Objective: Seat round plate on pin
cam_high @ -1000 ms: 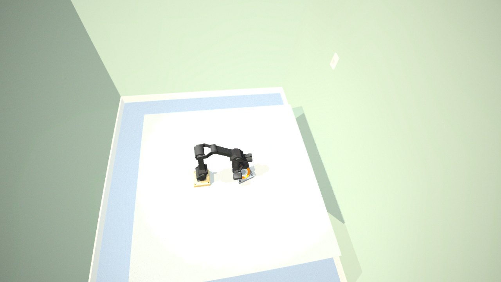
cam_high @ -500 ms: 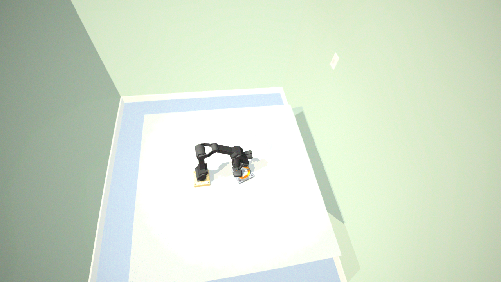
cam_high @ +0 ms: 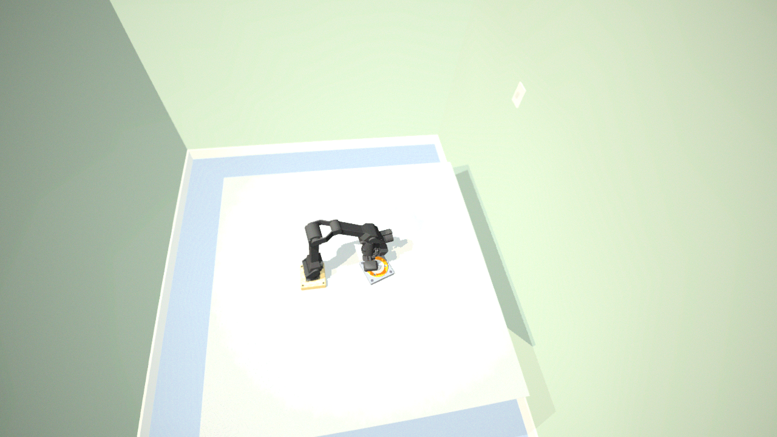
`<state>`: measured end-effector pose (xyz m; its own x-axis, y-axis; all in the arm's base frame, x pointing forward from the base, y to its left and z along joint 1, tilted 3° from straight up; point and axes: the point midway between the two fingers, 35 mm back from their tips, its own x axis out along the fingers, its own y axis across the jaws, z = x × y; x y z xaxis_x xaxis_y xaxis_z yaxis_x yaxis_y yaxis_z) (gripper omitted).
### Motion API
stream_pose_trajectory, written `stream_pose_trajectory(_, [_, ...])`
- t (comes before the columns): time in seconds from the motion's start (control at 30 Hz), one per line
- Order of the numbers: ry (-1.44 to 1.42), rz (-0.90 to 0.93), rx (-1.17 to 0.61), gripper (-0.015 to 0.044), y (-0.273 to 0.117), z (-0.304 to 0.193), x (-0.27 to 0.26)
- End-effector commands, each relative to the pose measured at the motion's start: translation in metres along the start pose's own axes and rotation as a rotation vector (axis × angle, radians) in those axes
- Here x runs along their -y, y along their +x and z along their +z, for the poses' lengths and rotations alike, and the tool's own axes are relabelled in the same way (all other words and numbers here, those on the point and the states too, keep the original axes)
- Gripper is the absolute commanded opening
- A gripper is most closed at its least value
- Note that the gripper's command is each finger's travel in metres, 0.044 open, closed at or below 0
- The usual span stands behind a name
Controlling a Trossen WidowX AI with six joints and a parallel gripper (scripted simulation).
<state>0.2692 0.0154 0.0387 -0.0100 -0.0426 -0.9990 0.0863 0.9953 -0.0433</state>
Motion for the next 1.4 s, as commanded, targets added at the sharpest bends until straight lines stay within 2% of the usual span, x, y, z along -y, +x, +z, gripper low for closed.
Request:
stream_pose_trajectory(0.0, [0.004, 0.007, 0.006, 0.0, -0.002, 0.004, -0.004])
stream_pose_trajectory(0.43, [0.004, 0.008, 0.006, 0.0, -0.003, 0.01, -0.008])
stream_pose_trajectory(0.77, [0.004, 0.008, 0.006, 0.0, -0.049, 0.006, -0.005])
stream_pose_trajectory(1.37, [0.0, 0.001, 0.005, 0.0, -0.04, 0.007, -0.005])
